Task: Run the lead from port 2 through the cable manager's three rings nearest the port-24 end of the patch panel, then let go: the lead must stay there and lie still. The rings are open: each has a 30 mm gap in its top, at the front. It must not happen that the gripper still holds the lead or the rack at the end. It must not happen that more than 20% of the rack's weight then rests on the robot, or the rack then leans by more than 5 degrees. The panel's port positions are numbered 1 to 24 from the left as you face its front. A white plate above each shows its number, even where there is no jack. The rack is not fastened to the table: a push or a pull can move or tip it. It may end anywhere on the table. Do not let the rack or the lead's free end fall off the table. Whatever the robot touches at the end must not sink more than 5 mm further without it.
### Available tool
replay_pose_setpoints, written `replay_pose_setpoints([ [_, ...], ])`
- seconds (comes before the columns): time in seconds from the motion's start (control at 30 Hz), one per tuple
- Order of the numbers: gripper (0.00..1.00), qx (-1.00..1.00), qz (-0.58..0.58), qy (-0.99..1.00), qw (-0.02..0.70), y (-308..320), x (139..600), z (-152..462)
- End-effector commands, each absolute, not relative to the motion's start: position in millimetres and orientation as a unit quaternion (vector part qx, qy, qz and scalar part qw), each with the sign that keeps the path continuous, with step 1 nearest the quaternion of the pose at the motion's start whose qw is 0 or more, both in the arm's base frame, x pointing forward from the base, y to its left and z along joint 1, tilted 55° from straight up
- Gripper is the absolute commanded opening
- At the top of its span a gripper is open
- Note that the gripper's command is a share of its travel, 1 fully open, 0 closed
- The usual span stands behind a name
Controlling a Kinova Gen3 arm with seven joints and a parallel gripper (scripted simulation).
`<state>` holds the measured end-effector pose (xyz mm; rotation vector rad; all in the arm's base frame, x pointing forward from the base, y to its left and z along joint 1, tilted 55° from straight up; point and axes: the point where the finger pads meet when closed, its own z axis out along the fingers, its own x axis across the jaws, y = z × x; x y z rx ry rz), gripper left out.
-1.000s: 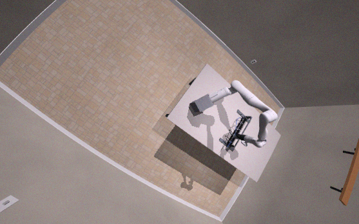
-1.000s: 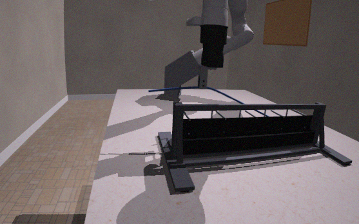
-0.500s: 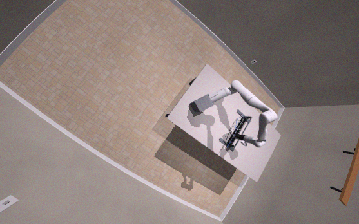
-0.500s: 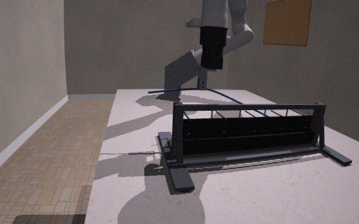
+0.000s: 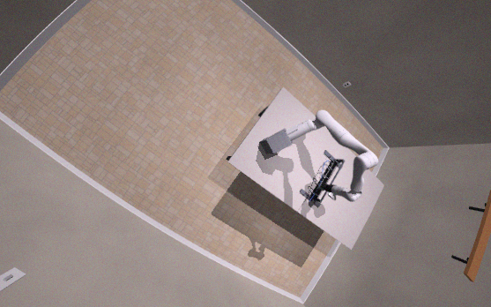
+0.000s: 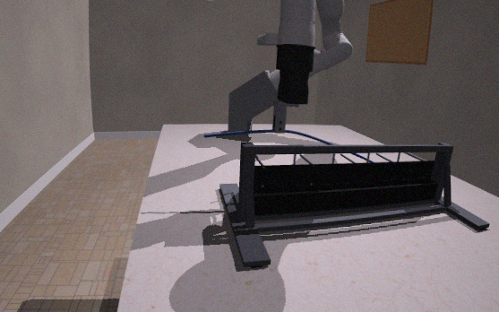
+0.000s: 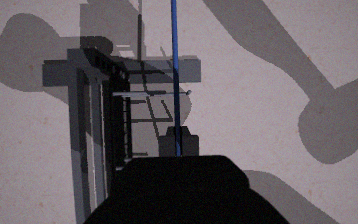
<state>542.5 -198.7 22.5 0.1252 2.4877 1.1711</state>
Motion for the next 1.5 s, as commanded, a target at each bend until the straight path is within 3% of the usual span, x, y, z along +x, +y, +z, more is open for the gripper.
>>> replay_pose_setpoints([
  [0.0,0.00,0.045,0.417,0.887,0.194,-198,543,21],
  [1.47,0.00,0.045,0.417,0.887,0.194,-149,569,-18],
])
